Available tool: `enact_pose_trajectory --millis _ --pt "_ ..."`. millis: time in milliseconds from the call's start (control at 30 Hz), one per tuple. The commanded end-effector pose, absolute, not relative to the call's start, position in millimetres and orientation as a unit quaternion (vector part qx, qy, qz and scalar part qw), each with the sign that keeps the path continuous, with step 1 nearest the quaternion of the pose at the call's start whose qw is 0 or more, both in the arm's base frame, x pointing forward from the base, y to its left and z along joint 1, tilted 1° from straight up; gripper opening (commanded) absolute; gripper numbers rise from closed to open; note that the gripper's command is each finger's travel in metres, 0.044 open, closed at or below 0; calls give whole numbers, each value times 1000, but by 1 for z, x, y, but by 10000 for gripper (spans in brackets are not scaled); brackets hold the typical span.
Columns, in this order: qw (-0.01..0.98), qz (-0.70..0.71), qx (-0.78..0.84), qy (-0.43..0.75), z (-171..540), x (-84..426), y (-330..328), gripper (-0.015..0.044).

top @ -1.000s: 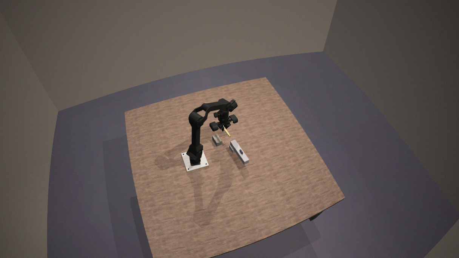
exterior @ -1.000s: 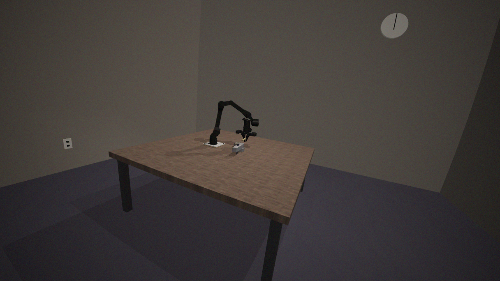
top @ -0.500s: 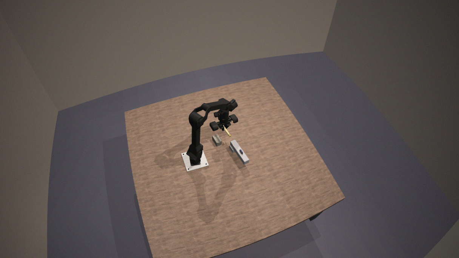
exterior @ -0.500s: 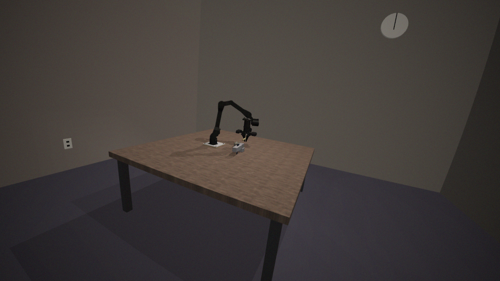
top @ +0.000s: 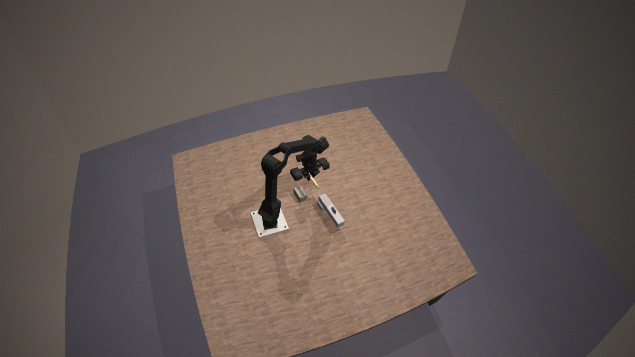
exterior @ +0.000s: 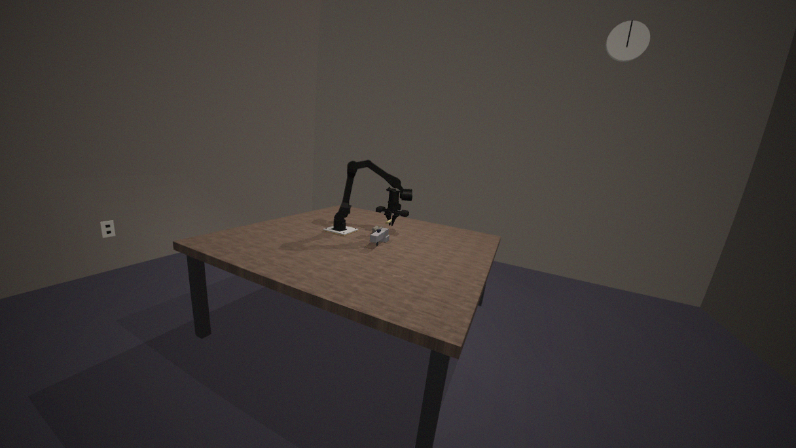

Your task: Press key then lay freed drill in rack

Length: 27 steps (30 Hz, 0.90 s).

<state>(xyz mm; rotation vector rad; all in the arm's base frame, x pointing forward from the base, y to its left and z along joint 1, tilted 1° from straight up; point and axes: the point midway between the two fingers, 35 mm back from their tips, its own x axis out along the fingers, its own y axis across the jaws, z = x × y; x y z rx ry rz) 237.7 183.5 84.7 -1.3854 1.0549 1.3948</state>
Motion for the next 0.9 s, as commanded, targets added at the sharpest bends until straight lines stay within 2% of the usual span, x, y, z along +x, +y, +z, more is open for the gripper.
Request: enact_pose_trajectory --millis 0,867 --pt "441 562 -559 422 87 239 185 0" --pt "440 563 -557 422 83 196 183 0"
